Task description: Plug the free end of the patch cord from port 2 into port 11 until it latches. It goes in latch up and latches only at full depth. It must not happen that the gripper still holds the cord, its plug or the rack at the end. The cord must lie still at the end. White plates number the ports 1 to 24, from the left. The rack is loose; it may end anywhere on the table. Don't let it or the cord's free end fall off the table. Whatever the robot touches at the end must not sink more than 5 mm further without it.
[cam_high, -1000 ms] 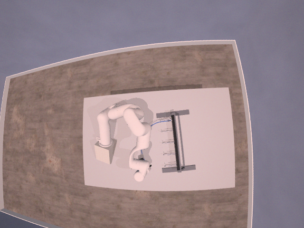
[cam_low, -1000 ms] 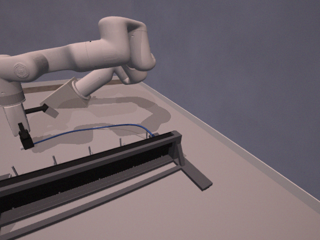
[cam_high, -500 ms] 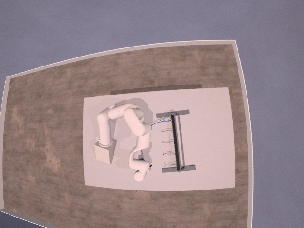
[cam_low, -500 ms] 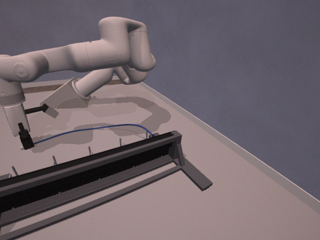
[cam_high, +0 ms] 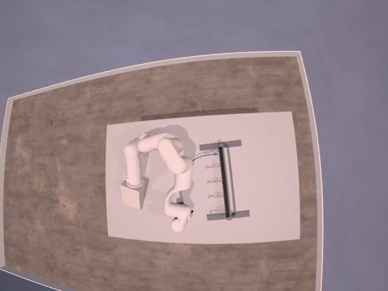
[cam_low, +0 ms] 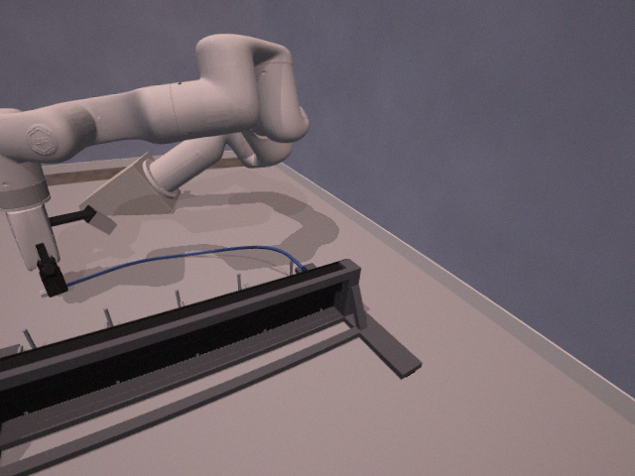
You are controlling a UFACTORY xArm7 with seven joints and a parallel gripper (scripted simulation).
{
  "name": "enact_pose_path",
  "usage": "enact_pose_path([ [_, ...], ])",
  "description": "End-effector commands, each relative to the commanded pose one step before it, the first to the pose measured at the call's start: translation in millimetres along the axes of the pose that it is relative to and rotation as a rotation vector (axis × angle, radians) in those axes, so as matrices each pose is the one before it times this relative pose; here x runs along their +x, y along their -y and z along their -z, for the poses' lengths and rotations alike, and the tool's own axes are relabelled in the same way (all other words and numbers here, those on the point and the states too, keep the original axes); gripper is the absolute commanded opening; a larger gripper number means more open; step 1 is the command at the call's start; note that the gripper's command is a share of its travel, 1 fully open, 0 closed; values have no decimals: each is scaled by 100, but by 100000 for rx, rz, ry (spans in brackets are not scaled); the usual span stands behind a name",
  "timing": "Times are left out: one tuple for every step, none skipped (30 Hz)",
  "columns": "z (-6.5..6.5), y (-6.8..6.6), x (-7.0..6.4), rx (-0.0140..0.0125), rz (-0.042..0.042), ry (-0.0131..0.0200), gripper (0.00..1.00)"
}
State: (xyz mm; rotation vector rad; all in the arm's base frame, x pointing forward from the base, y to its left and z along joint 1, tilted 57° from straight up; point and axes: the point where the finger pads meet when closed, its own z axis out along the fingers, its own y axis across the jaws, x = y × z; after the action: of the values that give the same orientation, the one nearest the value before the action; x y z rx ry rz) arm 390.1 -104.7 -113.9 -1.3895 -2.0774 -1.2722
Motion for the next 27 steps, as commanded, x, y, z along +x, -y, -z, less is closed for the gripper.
enact_pose_path([
  [-12,-78,83,-128,113,-364,0],
  [0,0,0,0,0,0,0],
  [63,0,0,0,1,0,0],
  [72,0,0,0,1,0,0],
  [82,0,0,0,0,0,0],
  [92,0,0,0,0,0,0],
  [101,-1,0,0,1,0,0],
  [111,-1,0,0,1,0,0],
  [120,0,0,0,0,0,0],
  [129,0,0,1,0,0,0],
  [138,-1,0,0,1,0,0],
  [146,-1,0,0,1,0,0],
  [154,0,0,0,0,0,0],
  [161,-1,0,0,1,0,0],
  [168,-1,0,0,1,0,0],
  [173,0,0,0,0,0,0],
  [178,-1,0,0,1,0,0],
  [0,0,0,0,0,0,0],
  [0,0,0,0,0,0,0],
  [183,-1,0,0,1,0,0],
  [186,0,1,1,0,0,0],
  [188,-1,0,-1,2,0,0],
  [189,-1,0,0,1,0,0],
  [190,0,0,1,0,0,0],
  [188,-1,0,-1,2,0,0],
  [188,0,0,0,1,0,0],
  [185,-1,0,0,1,0,0],
])
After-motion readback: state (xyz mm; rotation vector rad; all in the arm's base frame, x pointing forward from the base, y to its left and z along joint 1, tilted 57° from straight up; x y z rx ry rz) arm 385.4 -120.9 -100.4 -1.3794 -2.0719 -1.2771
